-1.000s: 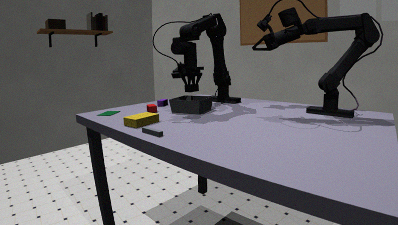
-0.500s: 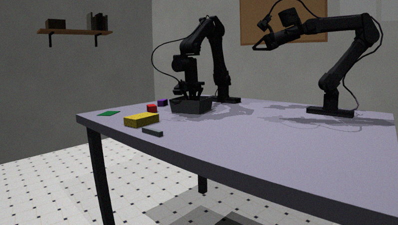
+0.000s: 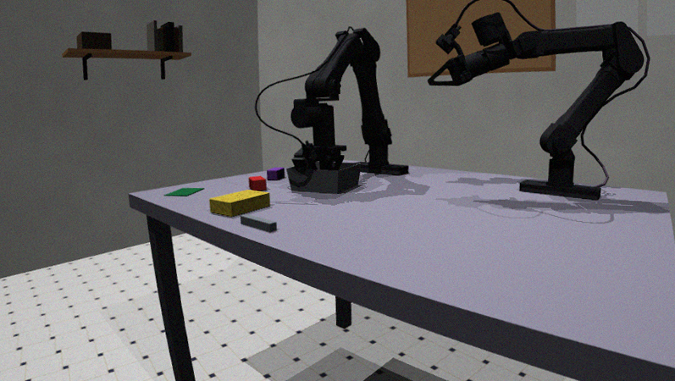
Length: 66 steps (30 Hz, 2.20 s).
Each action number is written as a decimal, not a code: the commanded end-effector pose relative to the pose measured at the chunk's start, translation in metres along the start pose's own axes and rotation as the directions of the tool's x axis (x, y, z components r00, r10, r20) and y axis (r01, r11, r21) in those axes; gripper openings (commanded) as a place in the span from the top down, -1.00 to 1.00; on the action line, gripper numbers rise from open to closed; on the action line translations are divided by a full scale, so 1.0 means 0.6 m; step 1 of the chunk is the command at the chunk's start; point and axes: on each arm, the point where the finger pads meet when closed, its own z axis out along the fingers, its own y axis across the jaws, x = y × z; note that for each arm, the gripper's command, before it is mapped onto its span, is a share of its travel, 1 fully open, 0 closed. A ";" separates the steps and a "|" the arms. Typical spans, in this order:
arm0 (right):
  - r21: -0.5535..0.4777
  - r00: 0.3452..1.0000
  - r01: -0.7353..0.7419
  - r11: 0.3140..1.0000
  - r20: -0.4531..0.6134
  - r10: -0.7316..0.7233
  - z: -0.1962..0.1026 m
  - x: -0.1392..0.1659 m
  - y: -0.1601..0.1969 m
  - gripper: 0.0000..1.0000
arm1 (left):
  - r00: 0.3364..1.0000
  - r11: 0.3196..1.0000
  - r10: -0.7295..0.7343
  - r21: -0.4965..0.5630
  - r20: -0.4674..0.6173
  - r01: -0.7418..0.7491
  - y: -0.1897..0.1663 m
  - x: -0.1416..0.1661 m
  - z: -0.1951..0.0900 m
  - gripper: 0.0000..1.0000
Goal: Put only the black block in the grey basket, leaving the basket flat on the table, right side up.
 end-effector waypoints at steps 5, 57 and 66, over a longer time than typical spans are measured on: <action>0.007 0.999 -0.003 1.000 0.045 0.003 -0.008 -0.019 0.002 0.37 | 1.000 1.000 -0.001 0.006 0.025 0.001 0.000 -0.008 -0.010 1.00; 0.036 0.873 0.068 0.997 0.481 -0.077 -0.212 0.059 -0.003 -1.00 | 1.000 1.000 -0.001 0.006 0.025 0.001 0.000 -0.008 -0.010 1.00; 0.035 0.874 0.069 0.997 0.480 -0.077 -0.216 0.062 -0.003 -1.00 | 1.000 1.000 -0.001 0.006 0.025 0.001 0.000 -0.008 -0.010 1.00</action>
